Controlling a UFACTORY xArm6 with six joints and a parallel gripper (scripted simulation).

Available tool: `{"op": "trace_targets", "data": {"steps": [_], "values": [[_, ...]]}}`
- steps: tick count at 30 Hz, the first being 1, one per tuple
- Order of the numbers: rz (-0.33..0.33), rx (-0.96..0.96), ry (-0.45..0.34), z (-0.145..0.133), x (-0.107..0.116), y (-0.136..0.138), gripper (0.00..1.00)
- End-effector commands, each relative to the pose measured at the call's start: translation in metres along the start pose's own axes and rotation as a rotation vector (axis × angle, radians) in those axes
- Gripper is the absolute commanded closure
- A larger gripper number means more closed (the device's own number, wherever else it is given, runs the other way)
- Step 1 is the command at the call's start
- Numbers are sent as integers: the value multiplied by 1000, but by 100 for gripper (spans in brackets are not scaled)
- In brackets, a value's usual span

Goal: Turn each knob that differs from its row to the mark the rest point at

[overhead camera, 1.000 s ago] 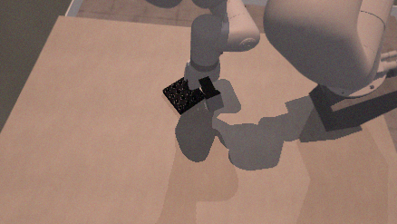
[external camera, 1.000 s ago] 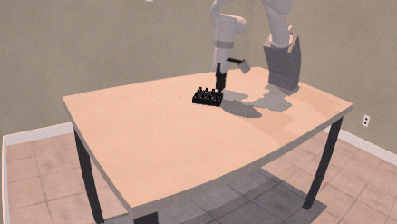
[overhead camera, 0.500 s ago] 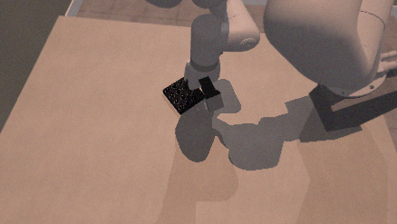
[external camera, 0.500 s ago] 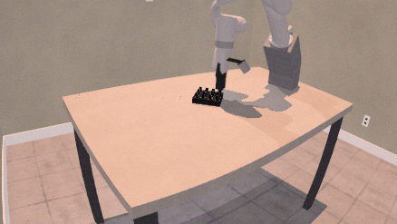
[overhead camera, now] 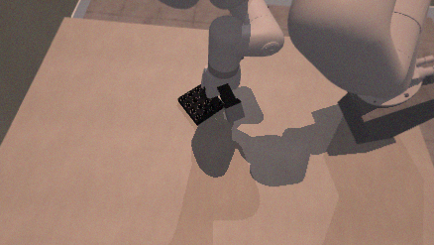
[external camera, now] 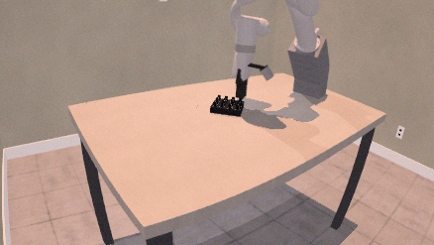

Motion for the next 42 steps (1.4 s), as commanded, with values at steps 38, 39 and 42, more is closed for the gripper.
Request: {"op": "trace_targets", "data": {"steps": [38, 39, 42], "values": [[-1, 0, -1, 0, -12, 0, 81], [-1, 0, -1, 0, -12, 0, 81], [-1, 0, -1, 0, -12, 0, 81]]}}
Point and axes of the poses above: the point where the finger pads meet when closed, its own x axis back along the fingers, its own y axis across the jaws, z = x × y, the point moved 6 cm from there along x, back along the fingers, and after that the axes turned 12 degrees about x, right-handed, at the moved point
